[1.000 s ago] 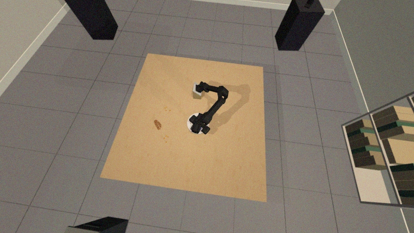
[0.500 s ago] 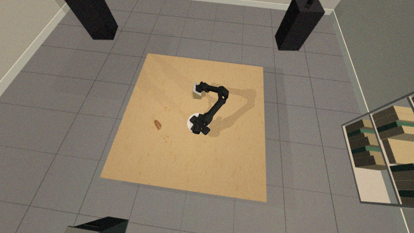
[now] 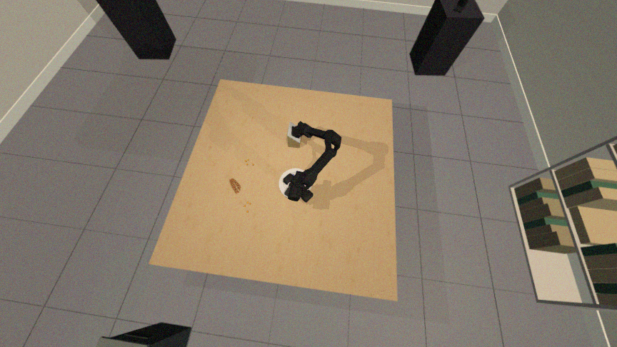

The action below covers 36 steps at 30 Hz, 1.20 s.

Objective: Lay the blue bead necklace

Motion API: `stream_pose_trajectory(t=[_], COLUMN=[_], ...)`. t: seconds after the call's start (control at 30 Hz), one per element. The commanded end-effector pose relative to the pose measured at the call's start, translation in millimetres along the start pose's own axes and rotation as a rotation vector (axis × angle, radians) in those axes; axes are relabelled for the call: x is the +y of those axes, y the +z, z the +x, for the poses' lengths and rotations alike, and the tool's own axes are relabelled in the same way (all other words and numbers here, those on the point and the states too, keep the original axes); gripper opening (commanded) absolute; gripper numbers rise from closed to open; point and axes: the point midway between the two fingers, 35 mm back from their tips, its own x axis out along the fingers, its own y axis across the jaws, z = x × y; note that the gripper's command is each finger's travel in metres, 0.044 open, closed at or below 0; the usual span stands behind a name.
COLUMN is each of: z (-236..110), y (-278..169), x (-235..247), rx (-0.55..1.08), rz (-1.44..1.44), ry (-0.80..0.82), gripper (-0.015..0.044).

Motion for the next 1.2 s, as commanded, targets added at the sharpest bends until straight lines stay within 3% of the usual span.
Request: stream_pose_trajectory(t=[0.0,0.17,0.33,1.17], z=[8.0,9.1,6.8,0.1], y=[-2.0,-2.2,-1.3,-2.1], x=[-1.3,-1.3,-0.5,3.4], rx=[0.007,0.007,0.004,0.007], rz=[0.008,0.008,0.002,0.008], ry=[0.000,0.000,-0.001,0.000], gripper=[0.0120,0.0120,0.0000,0.0000])
